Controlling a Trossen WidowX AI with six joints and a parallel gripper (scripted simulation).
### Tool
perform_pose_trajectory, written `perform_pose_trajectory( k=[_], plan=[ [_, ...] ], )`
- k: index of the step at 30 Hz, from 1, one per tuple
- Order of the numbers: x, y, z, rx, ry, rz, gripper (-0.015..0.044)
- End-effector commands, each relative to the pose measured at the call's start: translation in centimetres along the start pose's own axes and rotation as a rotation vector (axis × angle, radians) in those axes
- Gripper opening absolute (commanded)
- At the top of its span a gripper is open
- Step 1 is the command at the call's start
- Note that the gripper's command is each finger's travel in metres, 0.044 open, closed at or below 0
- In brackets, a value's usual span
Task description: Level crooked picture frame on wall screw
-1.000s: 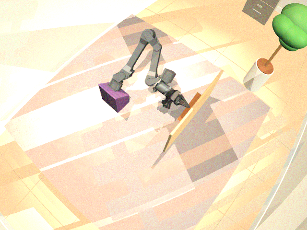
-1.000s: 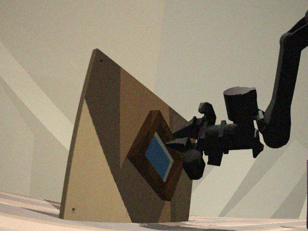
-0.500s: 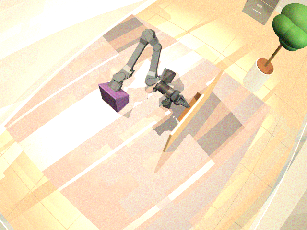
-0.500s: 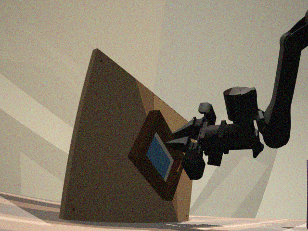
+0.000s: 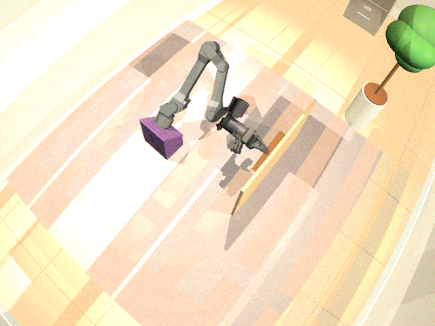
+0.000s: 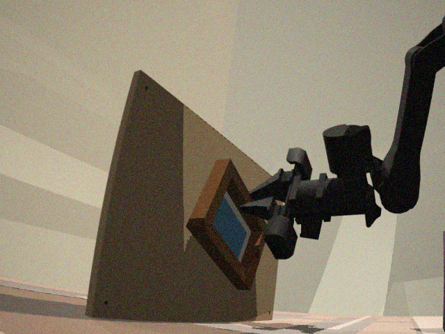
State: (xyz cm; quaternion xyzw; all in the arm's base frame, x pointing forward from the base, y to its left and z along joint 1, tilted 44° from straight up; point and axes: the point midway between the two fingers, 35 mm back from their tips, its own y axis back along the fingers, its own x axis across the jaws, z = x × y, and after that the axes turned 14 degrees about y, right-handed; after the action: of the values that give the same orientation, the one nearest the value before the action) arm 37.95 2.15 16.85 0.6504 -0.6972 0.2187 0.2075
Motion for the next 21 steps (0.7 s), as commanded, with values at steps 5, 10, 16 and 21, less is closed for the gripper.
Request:
perform_pose_trajectory(
  k=[5, 10, 16, 21],
  plan=[
    [0.51, -0.01, 0.15, -0.002, -0.004, 0.008, 0.0000],
    [0.63, -0.01, 0.18, -0.002, -0.004, 0.008, 0.0000],
    [0.62, -0.01, 0.18, -0.002, -0.004, 0.008, 0.0000],
    [0.53, -0.01, 0.15, -0.002, -0.004, 0.008, 0.0000]
  ],
)
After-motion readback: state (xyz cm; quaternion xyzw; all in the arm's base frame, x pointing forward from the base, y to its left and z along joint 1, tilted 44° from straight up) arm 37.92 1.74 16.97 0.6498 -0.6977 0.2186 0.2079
